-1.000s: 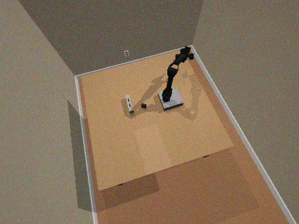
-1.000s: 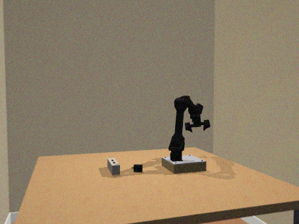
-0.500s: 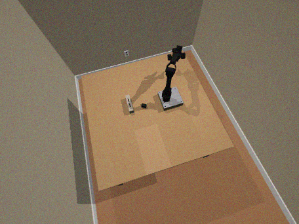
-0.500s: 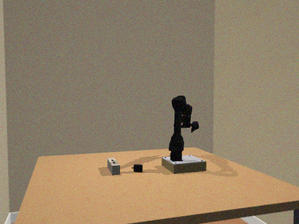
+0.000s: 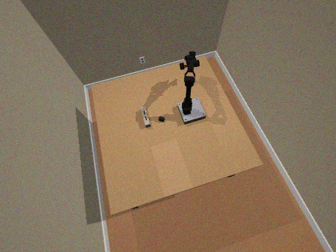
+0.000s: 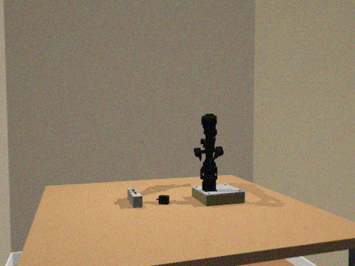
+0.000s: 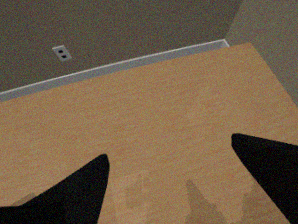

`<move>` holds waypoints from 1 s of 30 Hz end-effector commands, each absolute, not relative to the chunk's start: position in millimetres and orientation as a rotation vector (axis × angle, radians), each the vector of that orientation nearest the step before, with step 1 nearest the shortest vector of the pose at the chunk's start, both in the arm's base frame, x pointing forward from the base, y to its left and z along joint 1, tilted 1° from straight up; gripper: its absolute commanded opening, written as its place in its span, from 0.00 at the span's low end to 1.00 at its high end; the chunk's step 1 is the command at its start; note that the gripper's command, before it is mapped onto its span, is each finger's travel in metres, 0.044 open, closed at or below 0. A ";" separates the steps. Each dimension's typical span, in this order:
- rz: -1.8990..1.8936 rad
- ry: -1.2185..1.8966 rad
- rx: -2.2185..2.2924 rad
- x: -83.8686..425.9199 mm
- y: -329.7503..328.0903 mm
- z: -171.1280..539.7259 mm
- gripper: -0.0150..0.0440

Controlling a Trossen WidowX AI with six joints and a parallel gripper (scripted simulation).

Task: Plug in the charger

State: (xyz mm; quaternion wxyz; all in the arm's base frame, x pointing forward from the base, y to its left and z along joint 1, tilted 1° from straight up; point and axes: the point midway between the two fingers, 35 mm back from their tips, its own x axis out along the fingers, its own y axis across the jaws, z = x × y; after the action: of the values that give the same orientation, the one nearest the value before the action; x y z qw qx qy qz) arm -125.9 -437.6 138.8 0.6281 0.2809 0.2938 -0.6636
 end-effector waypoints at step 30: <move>-1.176 0.808 0.705 55.5 -409.8 113.2 1.00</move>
State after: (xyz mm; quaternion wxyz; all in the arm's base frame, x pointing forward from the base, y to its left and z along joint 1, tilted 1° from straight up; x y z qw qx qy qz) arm 37.0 -418.6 116.9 0.6957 0.3117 0.3526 -0.5427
